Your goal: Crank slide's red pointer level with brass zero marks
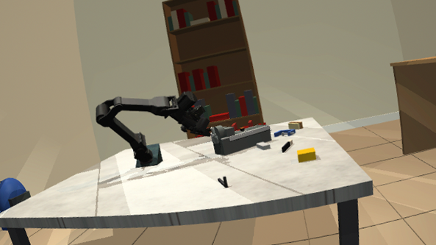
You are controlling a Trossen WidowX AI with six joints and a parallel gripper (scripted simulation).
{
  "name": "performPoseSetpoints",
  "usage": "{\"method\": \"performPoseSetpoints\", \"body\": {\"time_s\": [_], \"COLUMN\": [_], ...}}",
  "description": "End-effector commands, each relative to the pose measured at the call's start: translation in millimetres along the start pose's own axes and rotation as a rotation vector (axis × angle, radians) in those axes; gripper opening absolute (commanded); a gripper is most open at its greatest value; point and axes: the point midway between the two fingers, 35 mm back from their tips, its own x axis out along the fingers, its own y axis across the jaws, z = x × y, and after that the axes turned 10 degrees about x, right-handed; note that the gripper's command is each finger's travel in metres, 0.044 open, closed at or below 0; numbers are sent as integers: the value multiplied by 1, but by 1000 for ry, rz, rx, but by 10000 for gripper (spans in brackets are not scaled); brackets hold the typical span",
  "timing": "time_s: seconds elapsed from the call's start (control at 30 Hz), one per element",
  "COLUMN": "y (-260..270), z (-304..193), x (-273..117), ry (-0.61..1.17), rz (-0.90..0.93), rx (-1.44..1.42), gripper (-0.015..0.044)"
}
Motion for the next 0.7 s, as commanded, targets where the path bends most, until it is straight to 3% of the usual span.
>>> {"method": "performPoseSetpoints", "body": {"time_s": [0.0,0.67], "y": [-9,-11], "z": [2,2], "x": [-1,0], "ry": [-5,-5], "rz": [-22,-22], "rx": [12,12], "gripper": [0,0]}}
